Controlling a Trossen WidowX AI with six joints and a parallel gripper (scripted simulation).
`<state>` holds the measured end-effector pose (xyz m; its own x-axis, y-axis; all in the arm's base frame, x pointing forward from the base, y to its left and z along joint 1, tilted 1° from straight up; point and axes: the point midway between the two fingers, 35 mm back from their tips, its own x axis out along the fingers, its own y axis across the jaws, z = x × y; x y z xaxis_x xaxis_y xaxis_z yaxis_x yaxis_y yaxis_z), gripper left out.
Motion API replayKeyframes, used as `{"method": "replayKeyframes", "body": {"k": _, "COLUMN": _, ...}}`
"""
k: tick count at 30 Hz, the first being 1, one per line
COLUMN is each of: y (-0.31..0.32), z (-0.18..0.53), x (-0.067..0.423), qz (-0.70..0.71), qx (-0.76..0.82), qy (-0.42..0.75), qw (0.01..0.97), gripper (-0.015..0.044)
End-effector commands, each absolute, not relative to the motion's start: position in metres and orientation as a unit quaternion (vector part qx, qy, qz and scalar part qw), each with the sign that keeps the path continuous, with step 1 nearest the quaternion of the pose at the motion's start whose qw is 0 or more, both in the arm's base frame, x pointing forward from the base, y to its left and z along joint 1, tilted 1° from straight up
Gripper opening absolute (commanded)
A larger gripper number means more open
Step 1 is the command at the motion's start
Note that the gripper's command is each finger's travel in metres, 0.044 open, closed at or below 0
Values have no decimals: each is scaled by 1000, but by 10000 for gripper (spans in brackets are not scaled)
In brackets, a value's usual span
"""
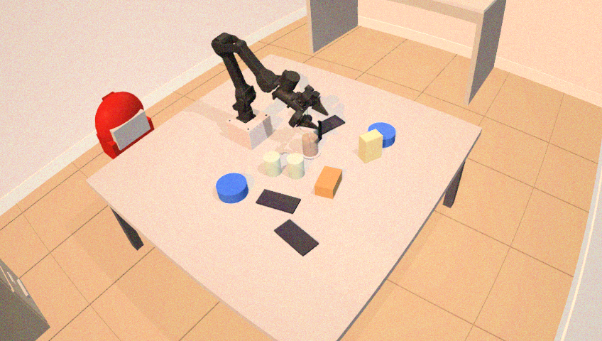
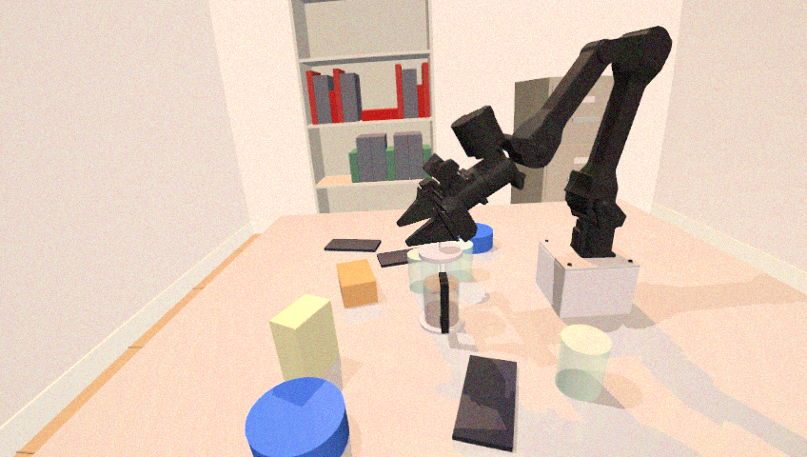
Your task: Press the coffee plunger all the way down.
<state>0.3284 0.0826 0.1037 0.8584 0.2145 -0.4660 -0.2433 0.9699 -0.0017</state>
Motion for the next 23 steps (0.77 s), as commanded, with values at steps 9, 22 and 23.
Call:
{"method": "replayKeyframes", "body": {"k": 9, "y": 81, "z": 145, "x": 312, "qz": 122, "qx": -29, "qy": 237, "qw": 963, "gripper": 440}}
{"method": "replayKeyframes", "body": {"k": 22, "y": 72, "z": 178, "x": 270, "qz": 121, "qx": -36, "qy": 248, "qw": 960, "gripper": 440}}
{"method": "replayKeyframes", "body": {"k": 23, "y": 72, "z": 178, "x": 270, "qz": 121, "qx": -36, "qy": 248, "qw": 960, "gripper": 440}}
